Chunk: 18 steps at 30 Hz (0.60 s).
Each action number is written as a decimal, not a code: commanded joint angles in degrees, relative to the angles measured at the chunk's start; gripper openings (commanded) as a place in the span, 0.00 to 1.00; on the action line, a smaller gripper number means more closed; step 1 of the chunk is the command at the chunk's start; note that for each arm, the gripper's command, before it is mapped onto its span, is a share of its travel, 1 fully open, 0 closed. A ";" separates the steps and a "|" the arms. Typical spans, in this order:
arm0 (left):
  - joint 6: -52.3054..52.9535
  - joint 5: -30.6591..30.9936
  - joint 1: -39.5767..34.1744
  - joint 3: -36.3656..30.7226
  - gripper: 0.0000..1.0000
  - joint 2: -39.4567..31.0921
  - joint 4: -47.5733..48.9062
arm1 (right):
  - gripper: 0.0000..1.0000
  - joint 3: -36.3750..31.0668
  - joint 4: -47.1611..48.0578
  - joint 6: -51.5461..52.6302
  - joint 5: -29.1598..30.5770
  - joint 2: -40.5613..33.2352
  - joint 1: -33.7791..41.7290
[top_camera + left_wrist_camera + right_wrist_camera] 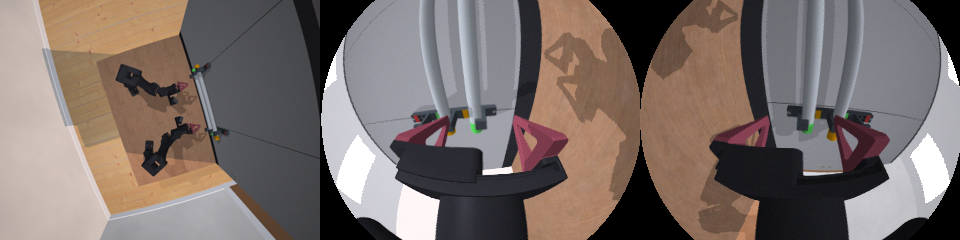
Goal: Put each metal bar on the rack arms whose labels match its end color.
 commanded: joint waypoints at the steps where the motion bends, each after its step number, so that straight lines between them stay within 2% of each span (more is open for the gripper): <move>1: -0.14 0.88 0.58 1.97 1.00 0.14 2.83 | 1.00 1.79 2.80 0.24 -0.73 0.02 -0.50; 18: -0.14 0.90 0.59 2.08 1.00 0.29 2.91 | 1.00 1.86 2.87 0.25 -0.74 0.12 -0.51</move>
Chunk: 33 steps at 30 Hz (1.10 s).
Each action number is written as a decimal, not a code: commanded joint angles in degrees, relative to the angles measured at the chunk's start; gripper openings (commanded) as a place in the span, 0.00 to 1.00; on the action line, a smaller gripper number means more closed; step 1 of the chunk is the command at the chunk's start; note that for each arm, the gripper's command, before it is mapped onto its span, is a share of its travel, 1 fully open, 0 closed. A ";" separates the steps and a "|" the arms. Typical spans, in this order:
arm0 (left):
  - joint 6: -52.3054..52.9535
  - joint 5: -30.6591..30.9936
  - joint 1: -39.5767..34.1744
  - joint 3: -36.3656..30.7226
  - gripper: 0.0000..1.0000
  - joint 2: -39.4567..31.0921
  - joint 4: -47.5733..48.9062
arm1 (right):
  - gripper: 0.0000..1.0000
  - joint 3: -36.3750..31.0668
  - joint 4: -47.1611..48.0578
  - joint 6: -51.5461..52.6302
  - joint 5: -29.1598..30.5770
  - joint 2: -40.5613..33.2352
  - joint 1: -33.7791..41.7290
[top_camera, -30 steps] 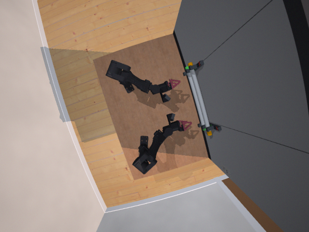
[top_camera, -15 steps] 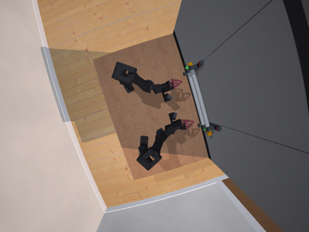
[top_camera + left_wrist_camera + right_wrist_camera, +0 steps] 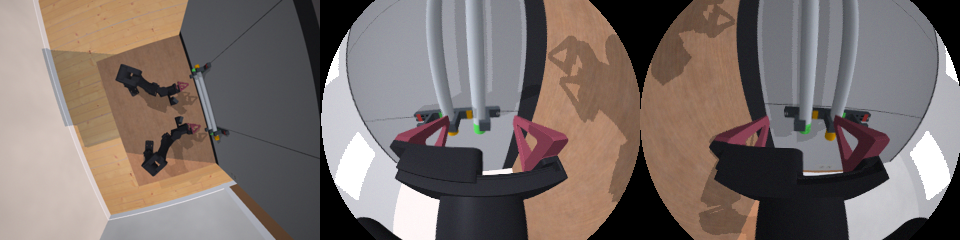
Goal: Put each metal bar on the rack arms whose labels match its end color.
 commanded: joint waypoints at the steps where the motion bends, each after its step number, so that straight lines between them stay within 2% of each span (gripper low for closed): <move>1: -0.14 0.47 0.59 1.77 1.00 0.31 1.38 | 1.00 1.86 1.50 0.25 -0.39 0.12 -0.51; 13: -0.14 0.47 0.59 1.77 1.00 0.31 1.38 | 1.00 1.86 1.50 0.25 -0.39 0.12 -0.51; 33: -0.03 0.45 0.59 4.52 1.00 -5.73 -7.21 | 1.00 4.62 -7.01 0.18 -0.38 -5.79 -0.51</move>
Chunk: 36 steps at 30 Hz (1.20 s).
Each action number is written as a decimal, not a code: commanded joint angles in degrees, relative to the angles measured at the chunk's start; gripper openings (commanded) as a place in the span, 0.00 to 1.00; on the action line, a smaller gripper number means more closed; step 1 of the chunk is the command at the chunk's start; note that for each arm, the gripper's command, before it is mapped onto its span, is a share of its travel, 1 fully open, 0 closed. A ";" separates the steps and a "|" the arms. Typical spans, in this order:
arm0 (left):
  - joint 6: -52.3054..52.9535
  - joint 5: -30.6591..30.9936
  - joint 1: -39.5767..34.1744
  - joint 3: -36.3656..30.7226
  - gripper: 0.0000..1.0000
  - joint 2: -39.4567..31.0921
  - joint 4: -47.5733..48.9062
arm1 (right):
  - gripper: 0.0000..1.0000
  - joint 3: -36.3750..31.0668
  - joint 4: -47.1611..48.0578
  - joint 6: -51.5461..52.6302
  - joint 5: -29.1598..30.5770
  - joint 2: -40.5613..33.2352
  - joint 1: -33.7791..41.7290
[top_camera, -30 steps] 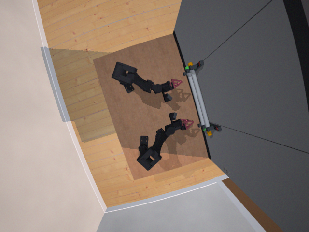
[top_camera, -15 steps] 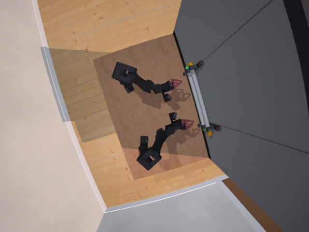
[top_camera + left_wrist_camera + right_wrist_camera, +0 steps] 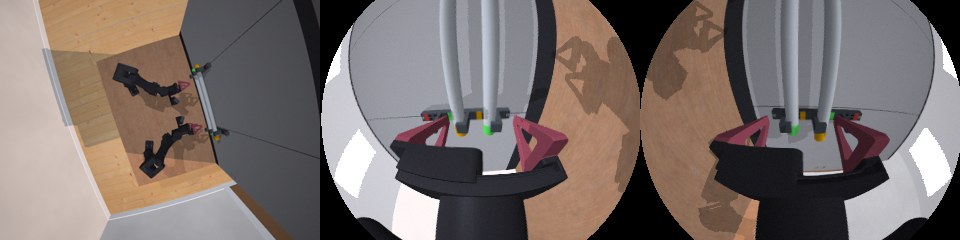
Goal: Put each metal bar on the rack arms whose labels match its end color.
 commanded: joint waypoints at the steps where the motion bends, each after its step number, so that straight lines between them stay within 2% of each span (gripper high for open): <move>1: -0.13 0.43 0.59 2.17 1.00 -2.41 -2.80 | 1.00 2.04 -2.99 0.22 -0.37 -2.23 -0.51; 29: -0.12 0.42 0.58 7.75 1.00 -9.08 -15.03 | 1.00 7.56 -15.09 0.21 -0.37 -8.81 -0.50; 36: -0.20 0.44 0.59 7.90 1.00 -9.05 -15.29 | 1.00 7.69 -15.29 0.26 -0.38 -8.78 -0.51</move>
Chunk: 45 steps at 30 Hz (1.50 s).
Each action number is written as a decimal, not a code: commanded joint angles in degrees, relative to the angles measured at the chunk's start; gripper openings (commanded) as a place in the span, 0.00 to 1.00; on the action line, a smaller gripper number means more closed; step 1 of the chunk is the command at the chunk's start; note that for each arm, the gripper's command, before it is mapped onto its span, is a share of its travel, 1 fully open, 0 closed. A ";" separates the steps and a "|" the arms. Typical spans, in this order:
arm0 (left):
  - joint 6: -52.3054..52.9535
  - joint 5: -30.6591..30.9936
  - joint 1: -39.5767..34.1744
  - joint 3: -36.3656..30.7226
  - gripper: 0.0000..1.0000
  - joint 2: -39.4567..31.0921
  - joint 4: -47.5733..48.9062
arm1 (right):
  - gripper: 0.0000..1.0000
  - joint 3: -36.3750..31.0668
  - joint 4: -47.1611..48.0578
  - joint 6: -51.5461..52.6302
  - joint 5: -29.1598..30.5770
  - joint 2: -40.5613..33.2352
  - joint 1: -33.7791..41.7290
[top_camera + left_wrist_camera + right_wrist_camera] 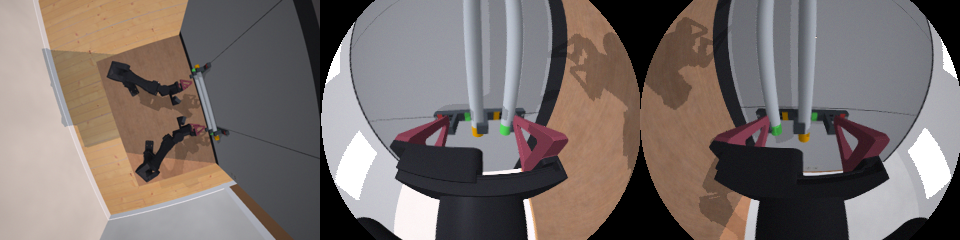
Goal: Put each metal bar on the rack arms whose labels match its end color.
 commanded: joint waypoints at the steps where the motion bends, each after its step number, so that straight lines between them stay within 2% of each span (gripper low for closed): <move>1: -0.25 0.44 0.59 1.82 1.00 -1.56 -1.29 | 1.00 1.66 -1.52 0.31 -0.38 -1.38 -0.51; 29: -0.26 0.44 0.59 1.81 1.00 -1.59 -1.33 | 1.00 1.65 -1.56 0.32 -0.38 -1.40 -0.51; 45: -0.18 0.42 0.58 5.61 1.00 -4.29 -7.69 | 1.00 5.42 -7.90 0.26 -0.37 -4.09 -0.50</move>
